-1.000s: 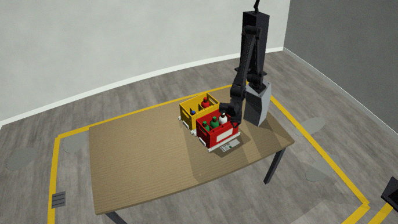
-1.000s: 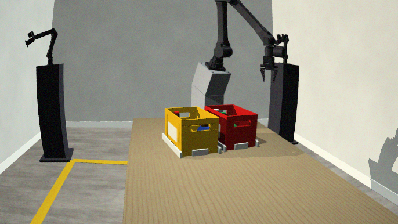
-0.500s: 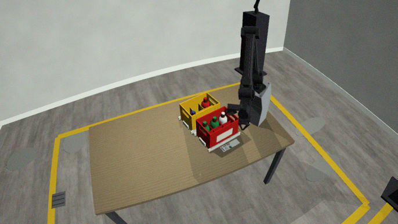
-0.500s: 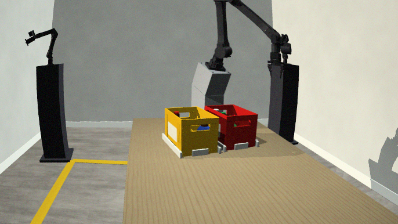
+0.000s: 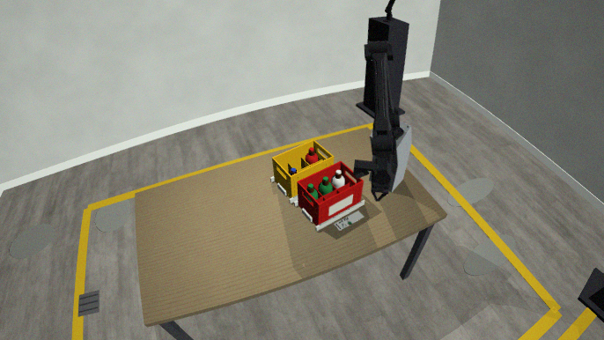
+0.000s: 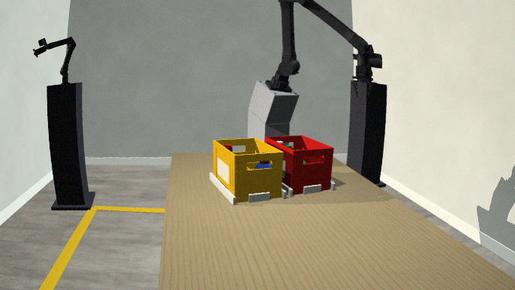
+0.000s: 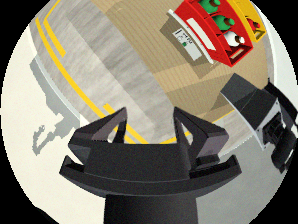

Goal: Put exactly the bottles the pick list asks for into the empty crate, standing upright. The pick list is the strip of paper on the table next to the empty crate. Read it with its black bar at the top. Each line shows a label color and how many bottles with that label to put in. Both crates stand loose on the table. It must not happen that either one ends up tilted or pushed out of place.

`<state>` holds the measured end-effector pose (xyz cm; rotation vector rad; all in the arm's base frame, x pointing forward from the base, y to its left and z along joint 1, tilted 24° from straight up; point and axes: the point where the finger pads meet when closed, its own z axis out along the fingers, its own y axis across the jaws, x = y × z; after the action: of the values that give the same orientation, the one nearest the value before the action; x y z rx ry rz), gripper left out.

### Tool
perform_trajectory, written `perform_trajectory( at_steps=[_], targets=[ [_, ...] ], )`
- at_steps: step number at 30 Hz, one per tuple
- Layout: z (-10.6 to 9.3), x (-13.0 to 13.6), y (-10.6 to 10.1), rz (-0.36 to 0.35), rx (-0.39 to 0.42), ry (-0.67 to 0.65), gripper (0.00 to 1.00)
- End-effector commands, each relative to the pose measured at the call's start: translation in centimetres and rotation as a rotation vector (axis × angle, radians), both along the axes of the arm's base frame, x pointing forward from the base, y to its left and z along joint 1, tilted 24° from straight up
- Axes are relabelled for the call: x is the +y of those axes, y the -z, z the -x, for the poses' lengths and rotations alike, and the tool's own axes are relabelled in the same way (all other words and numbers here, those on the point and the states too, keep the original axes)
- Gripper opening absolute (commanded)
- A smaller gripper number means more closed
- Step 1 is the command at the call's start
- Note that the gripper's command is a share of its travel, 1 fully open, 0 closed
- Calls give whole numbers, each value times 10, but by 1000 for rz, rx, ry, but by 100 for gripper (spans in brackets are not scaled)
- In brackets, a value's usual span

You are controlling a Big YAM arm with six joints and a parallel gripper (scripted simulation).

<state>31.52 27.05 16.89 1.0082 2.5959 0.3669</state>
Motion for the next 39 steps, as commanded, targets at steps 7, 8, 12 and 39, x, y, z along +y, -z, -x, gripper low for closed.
perform_trajectory(
  at_steps=[7, 8, 12, 39],
  targets=[
    [-16, 6, -16, -20, -14, 37, 61],
    [-16, 6, -16, -20, -14, 37, 61],
    [-17, 6, -16, -20, -17, 31, 61],
    [-19, 7, -16, -18, -19, 21, 61]
  ],
)
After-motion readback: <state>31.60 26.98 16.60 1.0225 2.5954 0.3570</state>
